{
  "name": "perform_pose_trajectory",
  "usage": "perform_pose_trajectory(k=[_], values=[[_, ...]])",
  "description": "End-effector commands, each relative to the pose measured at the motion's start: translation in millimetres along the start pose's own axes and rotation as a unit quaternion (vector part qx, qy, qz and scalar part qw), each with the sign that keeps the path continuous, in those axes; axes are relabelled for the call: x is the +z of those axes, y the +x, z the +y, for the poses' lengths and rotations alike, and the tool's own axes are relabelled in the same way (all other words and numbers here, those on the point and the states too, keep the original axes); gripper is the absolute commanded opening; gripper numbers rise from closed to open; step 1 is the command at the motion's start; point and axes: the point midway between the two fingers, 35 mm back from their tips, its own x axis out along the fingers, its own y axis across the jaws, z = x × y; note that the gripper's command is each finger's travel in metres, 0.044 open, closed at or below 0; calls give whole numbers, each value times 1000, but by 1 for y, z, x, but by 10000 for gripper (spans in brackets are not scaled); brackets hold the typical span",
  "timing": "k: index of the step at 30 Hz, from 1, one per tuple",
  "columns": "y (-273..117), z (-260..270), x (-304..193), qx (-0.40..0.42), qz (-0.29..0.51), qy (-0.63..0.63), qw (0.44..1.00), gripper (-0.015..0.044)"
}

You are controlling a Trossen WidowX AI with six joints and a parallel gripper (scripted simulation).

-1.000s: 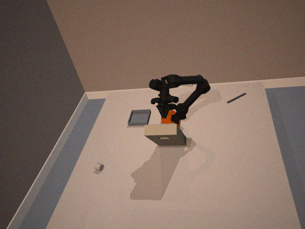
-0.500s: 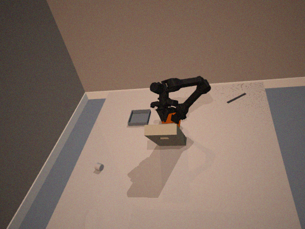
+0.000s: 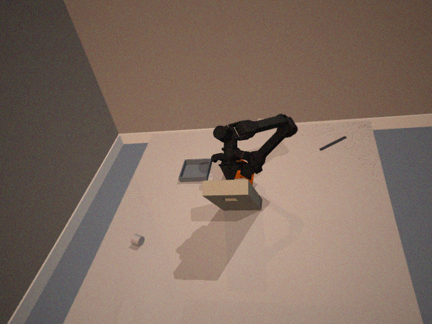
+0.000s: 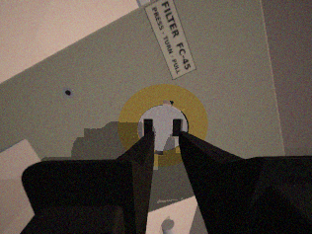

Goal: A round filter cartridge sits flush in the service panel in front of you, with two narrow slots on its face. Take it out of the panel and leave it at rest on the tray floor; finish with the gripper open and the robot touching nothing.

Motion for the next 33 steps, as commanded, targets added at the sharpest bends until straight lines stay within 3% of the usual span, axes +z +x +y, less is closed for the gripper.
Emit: perform_pose_trajectory(k=[1,33], values=[[6,1,0,-1,1,2,1000,99],[10,1,0,-1,0,2,1000,99]])
